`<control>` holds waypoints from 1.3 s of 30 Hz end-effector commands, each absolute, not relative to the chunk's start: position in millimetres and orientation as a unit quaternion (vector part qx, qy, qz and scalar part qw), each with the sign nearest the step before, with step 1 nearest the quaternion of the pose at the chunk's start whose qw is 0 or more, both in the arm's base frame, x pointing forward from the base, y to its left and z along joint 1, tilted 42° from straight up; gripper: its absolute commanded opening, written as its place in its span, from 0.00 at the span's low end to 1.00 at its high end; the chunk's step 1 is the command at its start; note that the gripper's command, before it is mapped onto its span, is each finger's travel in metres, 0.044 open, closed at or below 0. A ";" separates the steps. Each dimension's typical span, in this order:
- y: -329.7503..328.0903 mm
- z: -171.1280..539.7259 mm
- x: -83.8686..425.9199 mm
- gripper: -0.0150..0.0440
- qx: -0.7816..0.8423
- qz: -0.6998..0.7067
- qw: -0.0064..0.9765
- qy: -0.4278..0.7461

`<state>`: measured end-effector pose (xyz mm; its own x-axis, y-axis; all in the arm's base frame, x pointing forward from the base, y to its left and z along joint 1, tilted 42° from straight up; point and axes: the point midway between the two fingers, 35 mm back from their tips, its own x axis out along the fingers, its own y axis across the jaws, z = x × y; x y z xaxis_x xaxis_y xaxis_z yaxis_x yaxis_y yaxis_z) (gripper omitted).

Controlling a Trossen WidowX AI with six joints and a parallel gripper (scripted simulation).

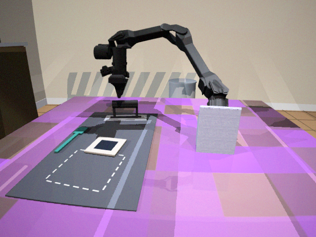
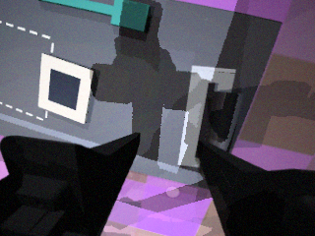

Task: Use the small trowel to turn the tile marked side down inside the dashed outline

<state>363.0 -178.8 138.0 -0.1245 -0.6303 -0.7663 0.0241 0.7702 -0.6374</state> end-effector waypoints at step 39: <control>-265.9 138.7 335.0 0.58 -0.229 -0.274 0.607 0.710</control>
